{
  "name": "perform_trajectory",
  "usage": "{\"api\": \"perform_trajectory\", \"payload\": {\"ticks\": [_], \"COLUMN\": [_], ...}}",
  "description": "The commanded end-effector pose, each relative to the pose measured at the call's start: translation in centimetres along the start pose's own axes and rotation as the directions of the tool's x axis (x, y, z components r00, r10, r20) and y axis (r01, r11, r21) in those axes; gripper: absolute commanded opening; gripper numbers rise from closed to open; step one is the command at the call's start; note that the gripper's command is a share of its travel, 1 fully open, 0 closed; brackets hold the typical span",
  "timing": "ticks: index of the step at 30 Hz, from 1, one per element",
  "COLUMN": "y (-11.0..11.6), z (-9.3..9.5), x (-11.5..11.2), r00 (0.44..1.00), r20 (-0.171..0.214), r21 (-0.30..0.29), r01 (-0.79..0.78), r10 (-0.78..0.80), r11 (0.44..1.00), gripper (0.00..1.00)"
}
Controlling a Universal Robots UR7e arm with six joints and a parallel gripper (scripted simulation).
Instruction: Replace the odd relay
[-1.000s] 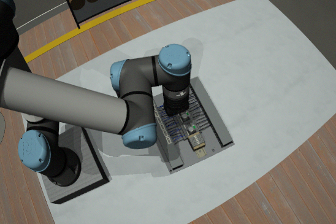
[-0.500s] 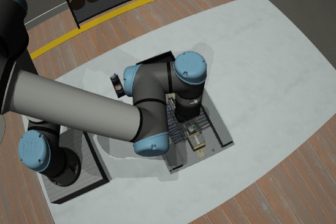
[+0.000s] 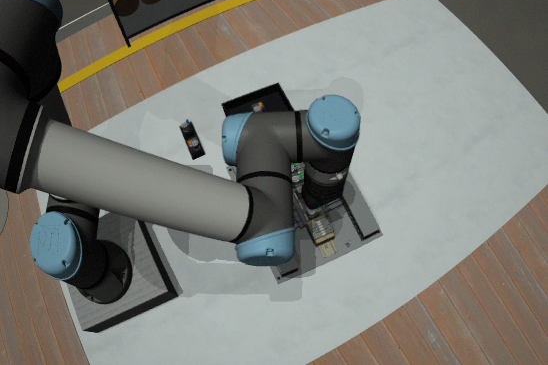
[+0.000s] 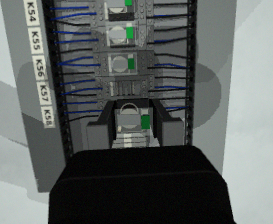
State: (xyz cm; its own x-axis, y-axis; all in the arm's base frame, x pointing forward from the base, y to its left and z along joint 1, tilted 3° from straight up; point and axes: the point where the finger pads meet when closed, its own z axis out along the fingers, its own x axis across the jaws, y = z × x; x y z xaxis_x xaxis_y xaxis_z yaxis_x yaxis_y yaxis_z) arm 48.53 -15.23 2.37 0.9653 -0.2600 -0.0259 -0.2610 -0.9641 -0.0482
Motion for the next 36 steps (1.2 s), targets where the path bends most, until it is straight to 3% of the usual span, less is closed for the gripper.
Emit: {"api": "perform_trajectory", "payload": {"ticks": [1, 36], "y": [-0.09, -0.91], "z": [-0.07, -0.08], "x": [-0.01, -0.57], "r00": [1.000, 1.000], "r20": [-0.002, -0.002], "r21": [-0.001, -0.001], "r01": [0.000, 0.000], "r10": [0.000, 0.000], "r11": [1.000, 1.000], "gripper": [0.00, 0.00]}}
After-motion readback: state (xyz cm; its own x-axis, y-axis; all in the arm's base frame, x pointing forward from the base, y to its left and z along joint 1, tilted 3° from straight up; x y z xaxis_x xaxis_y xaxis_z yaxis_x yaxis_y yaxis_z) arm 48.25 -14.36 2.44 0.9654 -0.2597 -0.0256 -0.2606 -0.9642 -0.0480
